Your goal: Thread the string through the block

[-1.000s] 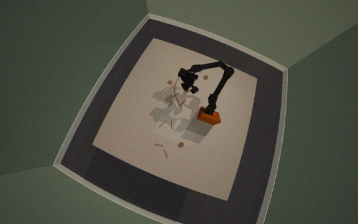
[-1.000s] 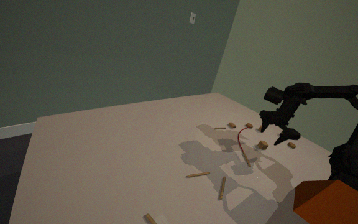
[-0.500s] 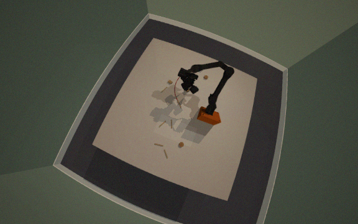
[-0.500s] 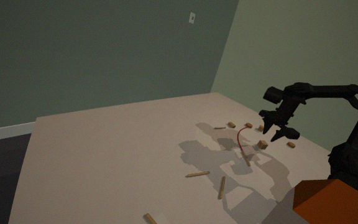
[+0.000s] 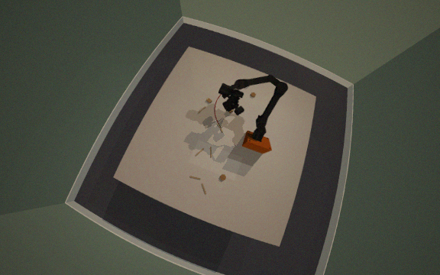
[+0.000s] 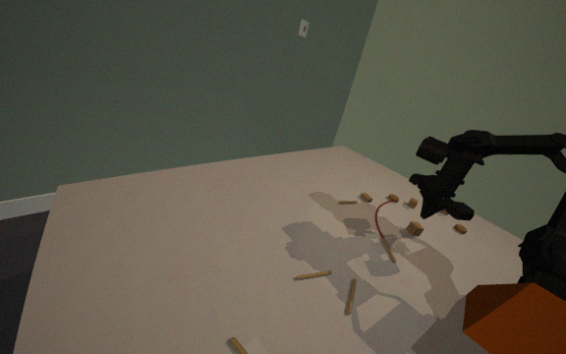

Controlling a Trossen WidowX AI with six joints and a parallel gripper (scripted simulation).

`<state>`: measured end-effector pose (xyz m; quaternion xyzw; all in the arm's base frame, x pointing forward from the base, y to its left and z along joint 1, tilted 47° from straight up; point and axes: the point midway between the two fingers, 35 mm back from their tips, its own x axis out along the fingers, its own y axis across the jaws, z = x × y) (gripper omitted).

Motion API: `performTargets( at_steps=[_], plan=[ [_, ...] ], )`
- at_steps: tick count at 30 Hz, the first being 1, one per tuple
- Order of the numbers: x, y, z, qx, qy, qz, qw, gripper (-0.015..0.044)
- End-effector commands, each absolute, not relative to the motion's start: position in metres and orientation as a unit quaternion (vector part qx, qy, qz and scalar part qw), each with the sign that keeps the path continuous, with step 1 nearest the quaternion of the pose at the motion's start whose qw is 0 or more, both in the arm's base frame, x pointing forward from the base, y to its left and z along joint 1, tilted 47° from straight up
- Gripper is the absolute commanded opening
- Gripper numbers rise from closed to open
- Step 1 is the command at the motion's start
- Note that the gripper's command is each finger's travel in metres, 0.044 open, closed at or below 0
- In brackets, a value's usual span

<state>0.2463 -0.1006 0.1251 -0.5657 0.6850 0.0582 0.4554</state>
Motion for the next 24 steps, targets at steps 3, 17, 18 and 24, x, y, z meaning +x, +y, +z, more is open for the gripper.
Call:
performTargets(
  at_steps=[3, 17, 18, 24],
  plan=[
    [0.2463, -0.1007, 0.1251, -0.566, 0.685, 0.058, 0.455, 0.0],
    [0.2463, -0.1006, 0.1251, -0.566, 0.685, 0.058, 0.455, 0.0079],
    [0.2463, -0.1006, 0.1251, -0.566, 0.685, 0.058, 0.455, 0.0105],
    [0.2463, -0.1006, 0.1251, -0.566, 0.685, 0.058, 0.455, 0.0243]
  ],
)
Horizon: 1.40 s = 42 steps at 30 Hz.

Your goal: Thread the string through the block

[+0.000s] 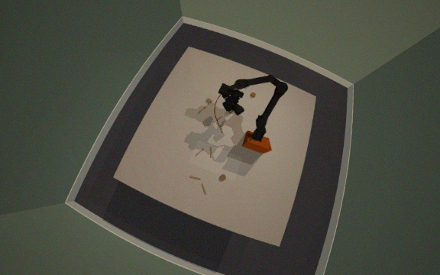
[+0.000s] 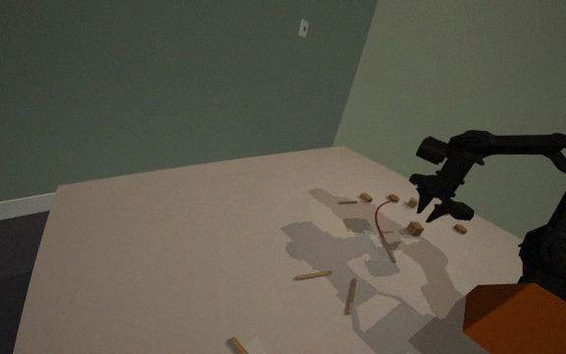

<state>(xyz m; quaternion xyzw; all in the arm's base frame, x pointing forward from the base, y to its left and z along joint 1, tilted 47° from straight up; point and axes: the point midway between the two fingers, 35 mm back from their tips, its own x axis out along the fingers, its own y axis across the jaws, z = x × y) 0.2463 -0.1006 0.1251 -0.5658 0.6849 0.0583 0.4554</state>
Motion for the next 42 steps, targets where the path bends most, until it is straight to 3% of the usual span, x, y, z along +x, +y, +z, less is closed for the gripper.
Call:
performTargets(
  at_steps=[1, 10, 24, 27, 33, 36, 40, 42],
  plan=[
    [0.246, -0.101, 0.125, -0.566, 0.685, 0.058, 0.455, 0.0243],
    [0.246, -0.101, 0.125, -0.566, 0.685, 0.058, 0.455, 0.0007],
    [0.246, -0.101, 0.125, -0.566, 0.685, 0.058, 0.455, 0.0],
    [0.257, -0.087, 0.112, -0.608, 0.675, 0.131, 0.397, 0.0079],
    [0.284, -0.028, 0.053, -0.717, 0.562, 0.396, 0.115, 0.0236],
    [0.286, -0.009, 0.032, -0.726, 0.507, 0.465, 0.017, 0.0315],
    [0.287, -0.003, 0.026, -0.726, 0.489, 0.484, -0.013, 0.042],
    [0.287, -0.003, 0.026, -0.726, 0.489, 0.484, -0.013, 0.044]
  ],
)
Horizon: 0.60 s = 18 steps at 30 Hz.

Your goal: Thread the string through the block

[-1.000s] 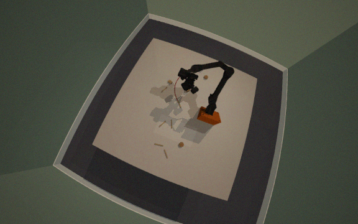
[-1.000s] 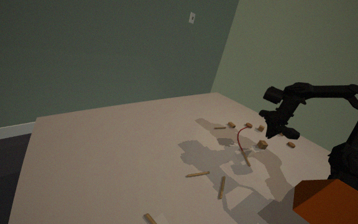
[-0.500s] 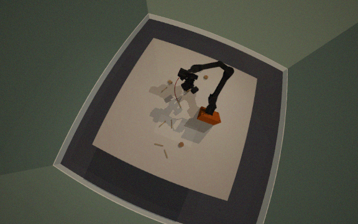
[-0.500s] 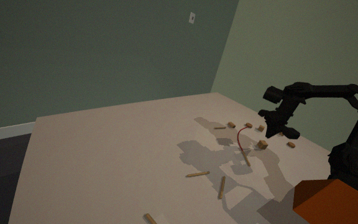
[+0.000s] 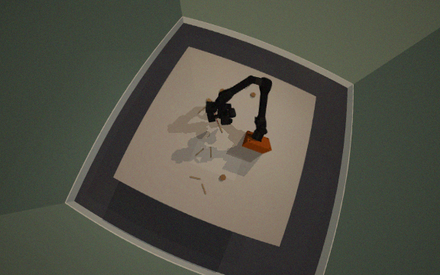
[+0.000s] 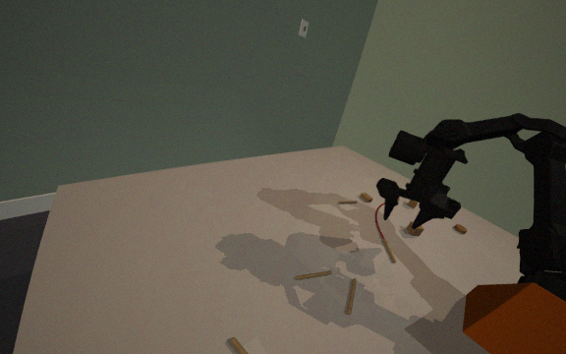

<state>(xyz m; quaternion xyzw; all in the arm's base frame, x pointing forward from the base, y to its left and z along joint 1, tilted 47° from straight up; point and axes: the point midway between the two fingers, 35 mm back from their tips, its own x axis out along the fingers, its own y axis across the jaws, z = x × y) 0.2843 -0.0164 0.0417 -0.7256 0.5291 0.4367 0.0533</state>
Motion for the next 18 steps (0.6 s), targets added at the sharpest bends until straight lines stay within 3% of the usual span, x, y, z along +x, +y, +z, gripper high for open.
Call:
performTargets(
  at_steps=[1, 6, 18],
  plan=[
    [0.2865, -0.0033, 0.0262, -0.726, 0.489, 0.484, -0.013, 0.044],
    [0.2865, -0.0033, 0.0262, -0.726, 0.489, 0.484, -0.013, 0.044],
    [0.2865, -0.0033, 0.0262, -0.726, 0.489, 0.484, -0.013, 0.0125]
  ],
)
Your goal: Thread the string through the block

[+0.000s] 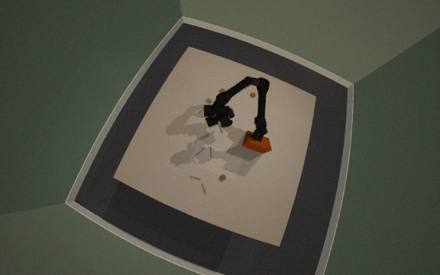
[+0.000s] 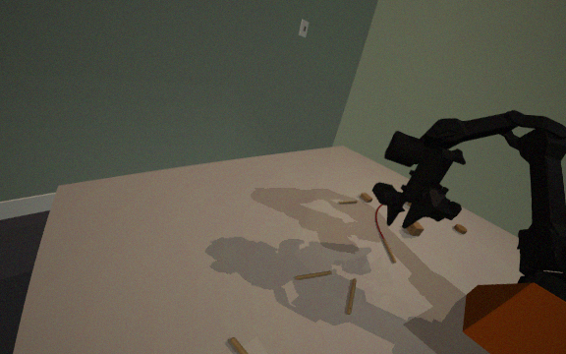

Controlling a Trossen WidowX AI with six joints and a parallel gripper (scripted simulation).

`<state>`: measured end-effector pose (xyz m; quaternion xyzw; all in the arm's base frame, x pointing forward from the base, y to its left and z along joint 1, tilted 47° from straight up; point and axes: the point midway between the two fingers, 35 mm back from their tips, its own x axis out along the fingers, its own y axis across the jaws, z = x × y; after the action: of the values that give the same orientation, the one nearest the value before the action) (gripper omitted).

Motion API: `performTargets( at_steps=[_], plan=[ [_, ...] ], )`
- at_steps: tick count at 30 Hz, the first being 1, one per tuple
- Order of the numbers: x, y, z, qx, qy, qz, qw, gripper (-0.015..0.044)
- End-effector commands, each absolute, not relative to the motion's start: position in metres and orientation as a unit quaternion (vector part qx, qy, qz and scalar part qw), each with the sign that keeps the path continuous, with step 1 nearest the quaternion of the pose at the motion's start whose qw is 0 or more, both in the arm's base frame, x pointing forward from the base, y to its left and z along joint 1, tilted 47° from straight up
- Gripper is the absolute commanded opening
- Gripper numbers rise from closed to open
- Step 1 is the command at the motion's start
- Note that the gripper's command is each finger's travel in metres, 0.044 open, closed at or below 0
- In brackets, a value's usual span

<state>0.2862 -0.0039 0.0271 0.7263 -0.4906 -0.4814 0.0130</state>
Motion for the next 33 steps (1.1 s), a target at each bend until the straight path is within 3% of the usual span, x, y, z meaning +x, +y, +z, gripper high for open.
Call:
performTargets(
  at_steps=[1, 33],
  plan=[
    [0.287, -0.003, 0.026, 0.726, -0.489, -0.484, 0.013, 0.0122],
    [0.29, -0.028, 0.001, 0.726, -0.488, -0.484, 0.013, 0.0122]
  ],
)
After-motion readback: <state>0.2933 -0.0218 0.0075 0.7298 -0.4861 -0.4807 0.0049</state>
